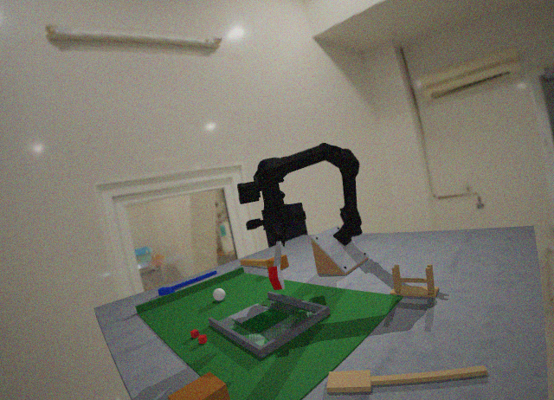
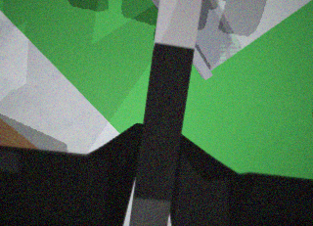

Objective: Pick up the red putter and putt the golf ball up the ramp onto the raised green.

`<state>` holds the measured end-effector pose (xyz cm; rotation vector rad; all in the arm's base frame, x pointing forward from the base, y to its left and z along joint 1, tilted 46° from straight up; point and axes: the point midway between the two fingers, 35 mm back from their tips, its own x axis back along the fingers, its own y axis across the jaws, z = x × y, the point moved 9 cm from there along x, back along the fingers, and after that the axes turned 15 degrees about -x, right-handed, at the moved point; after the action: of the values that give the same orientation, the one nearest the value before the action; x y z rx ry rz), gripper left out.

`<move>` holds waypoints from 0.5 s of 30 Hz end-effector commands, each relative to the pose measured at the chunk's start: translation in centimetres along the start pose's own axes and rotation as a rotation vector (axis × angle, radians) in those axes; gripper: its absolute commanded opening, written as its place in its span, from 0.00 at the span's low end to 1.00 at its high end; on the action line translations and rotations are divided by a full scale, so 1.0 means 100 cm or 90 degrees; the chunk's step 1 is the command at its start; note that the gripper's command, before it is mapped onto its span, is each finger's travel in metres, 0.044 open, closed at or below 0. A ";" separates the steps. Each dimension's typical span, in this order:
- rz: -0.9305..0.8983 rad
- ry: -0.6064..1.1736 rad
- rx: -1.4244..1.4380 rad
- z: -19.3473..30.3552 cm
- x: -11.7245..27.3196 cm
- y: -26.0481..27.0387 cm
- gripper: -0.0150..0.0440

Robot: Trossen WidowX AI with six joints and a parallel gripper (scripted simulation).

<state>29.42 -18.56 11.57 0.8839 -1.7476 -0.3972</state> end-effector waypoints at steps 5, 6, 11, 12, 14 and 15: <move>0.018 0.002 -0.109 0.024 0.009 -0.045 0.25; 0.020 0.003 -0.123 0.028 0.010 -0.050 0.25; 0.025 0.007 -0.193 0.048 0.012 -0.077 0.25; 0.026 0.008 -0.207 0.052 0.012 -0.082 0.25; 0.027 0.010 -0.235 0.061 0.012 -0.092 0.25; 0.028 0.011 -0.249 0.065 0.012 -0.097 0.25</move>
<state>27.40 -25.42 4.89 0.6219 -1.6110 -0.6328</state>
